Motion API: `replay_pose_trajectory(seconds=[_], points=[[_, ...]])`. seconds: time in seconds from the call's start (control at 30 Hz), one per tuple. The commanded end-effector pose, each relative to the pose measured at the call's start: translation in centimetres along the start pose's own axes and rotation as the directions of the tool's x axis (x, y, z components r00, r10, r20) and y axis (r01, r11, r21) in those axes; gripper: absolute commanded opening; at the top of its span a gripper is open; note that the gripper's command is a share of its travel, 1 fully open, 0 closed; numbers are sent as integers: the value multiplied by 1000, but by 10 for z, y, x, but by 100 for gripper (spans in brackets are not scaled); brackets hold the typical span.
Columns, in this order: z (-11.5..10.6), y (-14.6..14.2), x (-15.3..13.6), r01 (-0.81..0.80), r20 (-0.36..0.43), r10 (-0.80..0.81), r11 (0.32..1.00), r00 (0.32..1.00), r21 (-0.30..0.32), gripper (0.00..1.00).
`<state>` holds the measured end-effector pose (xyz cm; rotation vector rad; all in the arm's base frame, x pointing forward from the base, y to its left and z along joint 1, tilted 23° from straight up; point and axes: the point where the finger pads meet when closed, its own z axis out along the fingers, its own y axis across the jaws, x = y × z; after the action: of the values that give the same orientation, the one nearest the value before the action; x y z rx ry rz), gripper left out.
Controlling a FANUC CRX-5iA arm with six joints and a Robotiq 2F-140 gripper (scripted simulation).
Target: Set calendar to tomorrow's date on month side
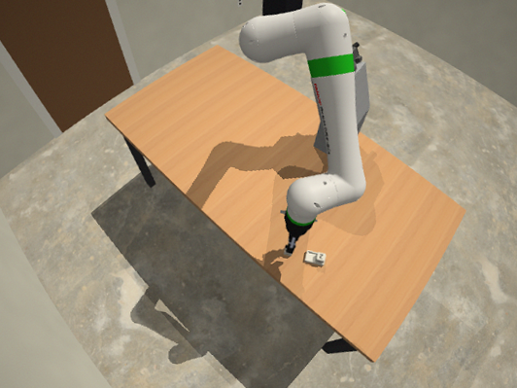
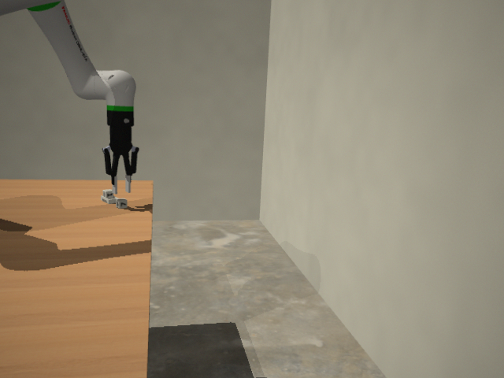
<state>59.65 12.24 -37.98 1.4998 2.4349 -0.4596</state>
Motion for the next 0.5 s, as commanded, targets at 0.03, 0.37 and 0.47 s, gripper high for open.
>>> replay_pose_trajectory(seconds=[0.03, 0.37, 0.47], points=[[5, 0, 0, 0, 0, 0, 1000, 1000, 0, 36], [13, 0, 0, 0, 0, 0, 1000, 1000, 0, 36], [14, 0, 0, 0, 0, 0, 1000, 1000, 0, 36]])
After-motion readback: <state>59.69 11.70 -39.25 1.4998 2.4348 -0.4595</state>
